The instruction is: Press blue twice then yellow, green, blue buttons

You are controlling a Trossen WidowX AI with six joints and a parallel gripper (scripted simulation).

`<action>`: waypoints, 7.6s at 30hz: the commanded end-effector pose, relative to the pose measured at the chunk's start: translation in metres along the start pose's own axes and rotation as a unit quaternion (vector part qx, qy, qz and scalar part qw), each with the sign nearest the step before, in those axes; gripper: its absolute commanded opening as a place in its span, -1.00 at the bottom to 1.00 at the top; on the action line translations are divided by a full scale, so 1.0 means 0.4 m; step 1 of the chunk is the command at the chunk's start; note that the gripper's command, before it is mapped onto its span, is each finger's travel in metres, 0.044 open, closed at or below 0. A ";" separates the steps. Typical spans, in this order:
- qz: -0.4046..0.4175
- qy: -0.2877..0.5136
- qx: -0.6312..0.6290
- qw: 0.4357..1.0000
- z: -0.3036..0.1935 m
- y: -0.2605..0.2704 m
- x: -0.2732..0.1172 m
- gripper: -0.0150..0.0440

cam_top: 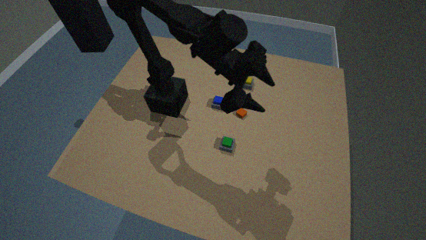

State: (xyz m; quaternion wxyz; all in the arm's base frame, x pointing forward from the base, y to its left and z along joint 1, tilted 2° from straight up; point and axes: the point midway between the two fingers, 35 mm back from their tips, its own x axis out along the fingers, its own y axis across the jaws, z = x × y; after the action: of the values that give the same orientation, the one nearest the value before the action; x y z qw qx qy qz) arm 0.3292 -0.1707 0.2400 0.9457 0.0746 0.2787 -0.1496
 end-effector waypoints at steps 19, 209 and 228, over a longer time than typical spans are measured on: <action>-0.003 0.459 -0.075 0.885 -0.641 0.321 -0.086 0.69; 0.002 0.457 -0.072 0.887 -0.720 0.694 0.201 -0.42; 0.003 0.457 -0.072 0.887 -0.625 0.703 0.136 -0.42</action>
State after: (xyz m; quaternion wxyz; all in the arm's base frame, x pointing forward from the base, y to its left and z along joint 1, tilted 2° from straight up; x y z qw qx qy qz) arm 0.3374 0.1374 0.0058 0.7176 0.0665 0.6893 -0.0738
